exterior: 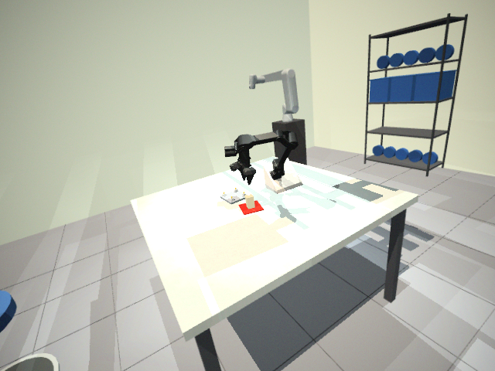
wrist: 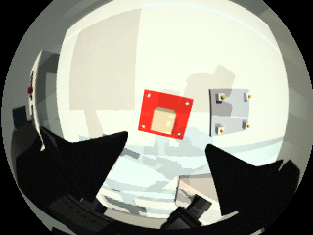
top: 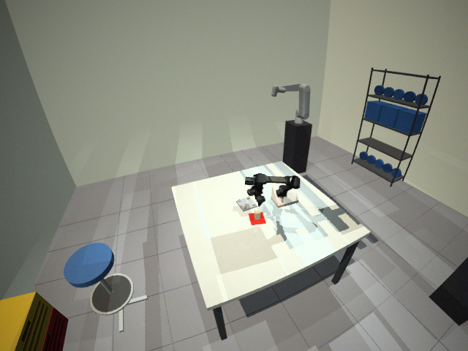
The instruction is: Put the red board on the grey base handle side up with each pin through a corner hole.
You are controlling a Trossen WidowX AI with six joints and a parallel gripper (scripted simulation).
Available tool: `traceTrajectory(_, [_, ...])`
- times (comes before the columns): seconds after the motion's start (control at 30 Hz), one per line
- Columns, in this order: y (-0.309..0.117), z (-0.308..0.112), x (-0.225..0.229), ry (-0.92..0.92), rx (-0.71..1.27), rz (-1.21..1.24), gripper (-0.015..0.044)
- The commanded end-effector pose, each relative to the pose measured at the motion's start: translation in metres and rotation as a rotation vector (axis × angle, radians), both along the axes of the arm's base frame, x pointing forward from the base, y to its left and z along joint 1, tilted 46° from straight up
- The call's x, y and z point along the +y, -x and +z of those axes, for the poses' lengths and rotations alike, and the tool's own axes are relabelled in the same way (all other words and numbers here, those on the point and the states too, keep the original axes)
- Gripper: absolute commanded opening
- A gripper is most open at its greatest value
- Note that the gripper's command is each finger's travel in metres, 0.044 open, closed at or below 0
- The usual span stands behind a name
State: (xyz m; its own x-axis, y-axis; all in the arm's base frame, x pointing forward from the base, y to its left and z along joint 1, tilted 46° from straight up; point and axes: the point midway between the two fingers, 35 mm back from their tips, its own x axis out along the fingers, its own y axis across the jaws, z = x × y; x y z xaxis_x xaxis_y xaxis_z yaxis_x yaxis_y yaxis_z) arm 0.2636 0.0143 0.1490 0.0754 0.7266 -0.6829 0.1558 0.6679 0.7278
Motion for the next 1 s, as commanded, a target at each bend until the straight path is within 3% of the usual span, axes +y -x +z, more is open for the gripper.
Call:
traceTrajectory(0.0, [0.002, 0.002, 0.017, 0.017, 0.076, 0.015, 0.0440])
traceTrajectory(0.97, [-0.003, -0.045, 0.063, 0.018, 0.077, 0.016, 0.0440])
